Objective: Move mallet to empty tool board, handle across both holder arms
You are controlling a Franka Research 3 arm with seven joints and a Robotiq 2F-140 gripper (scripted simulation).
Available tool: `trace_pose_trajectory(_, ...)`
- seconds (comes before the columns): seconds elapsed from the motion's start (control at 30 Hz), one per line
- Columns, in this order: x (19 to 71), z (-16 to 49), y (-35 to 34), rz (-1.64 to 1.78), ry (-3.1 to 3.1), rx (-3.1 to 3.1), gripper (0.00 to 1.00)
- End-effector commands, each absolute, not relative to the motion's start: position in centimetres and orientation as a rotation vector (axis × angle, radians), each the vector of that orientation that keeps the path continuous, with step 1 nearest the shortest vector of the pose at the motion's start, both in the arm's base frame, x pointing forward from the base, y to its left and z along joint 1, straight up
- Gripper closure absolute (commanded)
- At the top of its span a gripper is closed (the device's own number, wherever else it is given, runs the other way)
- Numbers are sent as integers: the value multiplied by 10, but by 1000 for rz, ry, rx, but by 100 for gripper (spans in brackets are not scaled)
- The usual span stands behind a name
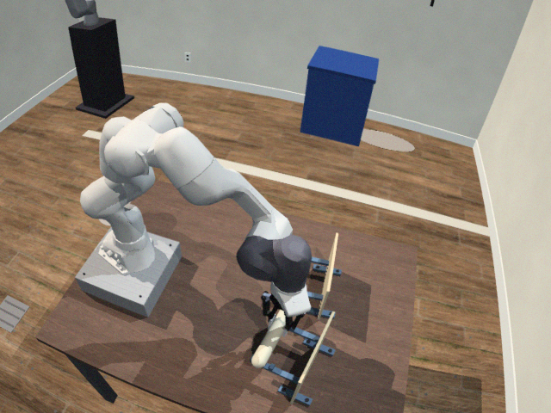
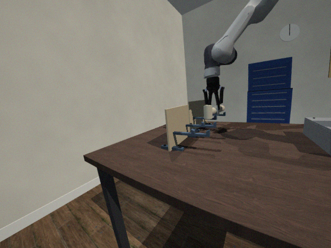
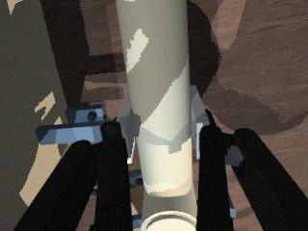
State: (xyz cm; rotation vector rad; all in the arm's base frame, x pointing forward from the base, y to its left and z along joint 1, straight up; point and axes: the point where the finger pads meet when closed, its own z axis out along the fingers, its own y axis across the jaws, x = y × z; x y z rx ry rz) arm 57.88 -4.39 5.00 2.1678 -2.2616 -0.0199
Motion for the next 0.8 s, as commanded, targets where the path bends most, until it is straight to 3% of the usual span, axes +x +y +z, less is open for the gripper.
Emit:
trace_pose_trajectory(0.0, 584, 51, -44, 3, -2270, 2172, 100)
trace_pose_trajectory(0.77, 584, 46, -44, 3, -2270, 2172, 100)
